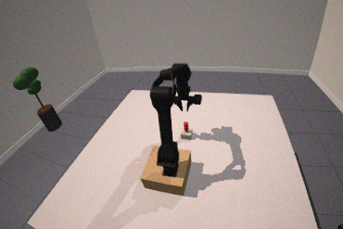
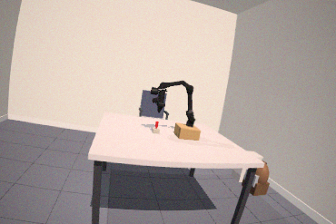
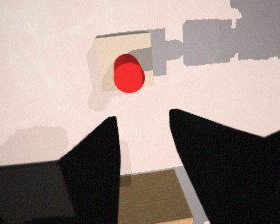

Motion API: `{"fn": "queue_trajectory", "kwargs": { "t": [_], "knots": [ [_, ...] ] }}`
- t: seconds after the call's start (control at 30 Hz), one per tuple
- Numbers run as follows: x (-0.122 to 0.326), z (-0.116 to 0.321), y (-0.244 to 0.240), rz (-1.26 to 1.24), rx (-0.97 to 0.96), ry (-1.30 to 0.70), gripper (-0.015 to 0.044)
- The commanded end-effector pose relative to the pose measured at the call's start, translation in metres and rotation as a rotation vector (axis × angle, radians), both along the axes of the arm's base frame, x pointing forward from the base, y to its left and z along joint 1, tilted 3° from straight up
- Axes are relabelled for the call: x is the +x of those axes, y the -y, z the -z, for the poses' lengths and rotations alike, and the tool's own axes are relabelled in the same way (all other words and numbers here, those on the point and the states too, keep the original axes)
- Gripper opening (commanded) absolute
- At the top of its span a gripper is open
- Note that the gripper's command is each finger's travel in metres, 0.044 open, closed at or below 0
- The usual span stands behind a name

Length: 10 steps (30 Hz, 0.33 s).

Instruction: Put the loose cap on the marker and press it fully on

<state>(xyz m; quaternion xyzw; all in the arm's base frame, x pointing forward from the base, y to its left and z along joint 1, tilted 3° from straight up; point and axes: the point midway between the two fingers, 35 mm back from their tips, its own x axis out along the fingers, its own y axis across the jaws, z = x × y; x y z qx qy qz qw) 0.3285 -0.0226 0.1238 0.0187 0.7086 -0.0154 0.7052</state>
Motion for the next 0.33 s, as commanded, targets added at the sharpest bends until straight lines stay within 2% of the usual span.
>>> {"fn": "queue_trajectory", "kwargs": {
  "t": [0.0, 0.23, 0.3],
  "knots": [
    [0.0001, -0.0019, 0.0002, -0.002, -0.001, 0.001, 0.0236],
    [0.0001, -0.0019, 0.0002, -0.002, -0.001, 0.001, 0.0420],
    [0.0001, -0.0019, 0.0002, -0.002, -0.001, 0.001, 0.0440]
  ]
}}
